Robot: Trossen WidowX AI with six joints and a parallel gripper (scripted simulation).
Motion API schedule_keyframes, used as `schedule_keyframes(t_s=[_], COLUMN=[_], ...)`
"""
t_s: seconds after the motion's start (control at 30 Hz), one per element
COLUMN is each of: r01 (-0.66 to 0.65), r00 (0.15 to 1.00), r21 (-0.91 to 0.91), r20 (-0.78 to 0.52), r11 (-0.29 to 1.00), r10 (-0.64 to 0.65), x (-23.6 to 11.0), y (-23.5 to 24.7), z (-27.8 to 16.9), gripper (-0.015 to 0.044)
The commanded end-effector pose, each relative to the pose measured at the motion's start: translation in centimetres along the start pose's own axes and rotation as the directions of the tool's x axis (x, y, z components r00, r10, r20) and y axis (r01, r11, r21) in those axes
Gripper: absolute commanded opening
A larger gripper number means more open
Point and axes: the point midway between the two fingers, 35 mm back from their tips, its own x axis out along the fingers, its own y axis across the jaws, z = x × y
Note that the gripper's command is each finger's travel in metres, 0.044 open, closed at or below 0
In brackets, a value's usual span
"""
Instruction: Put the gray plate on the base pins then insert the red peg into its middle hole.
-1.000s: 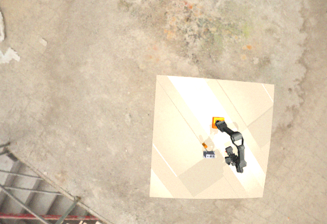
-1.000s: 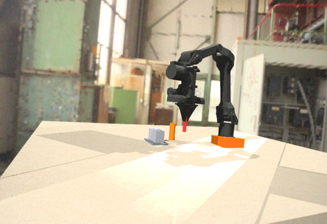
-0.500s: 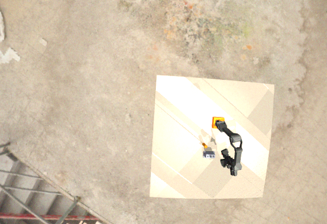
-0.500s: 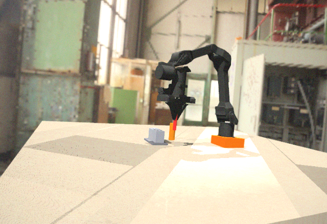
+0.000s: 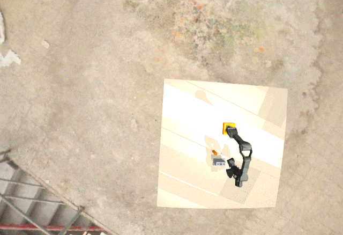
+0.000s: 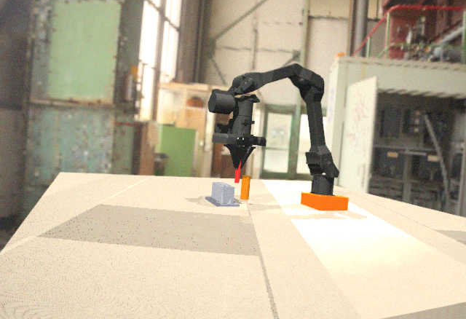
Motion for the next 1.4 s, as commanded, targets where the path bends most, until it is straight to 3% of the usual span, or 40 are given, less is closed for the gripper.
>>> schedule_keyframes(t_s=[0.0, 0.63, 1.37], r01=[0.005, 0.001, -0.002], r00=[1.0, 1.0, 1.0], r21=[-0.005, -0.031, -0.028], r20=[0.002, -0.002, -0.003], r11=[1.0, 1.0, 1.0], r10=[-0.005, -0.001, 0.002], x=[0.1, 0.1, 0.1], y=[-0.2, -1.5, -1.5], z=[1.1, 6.8, 6.8], gripper=[0.0, 0.0, 0.0])
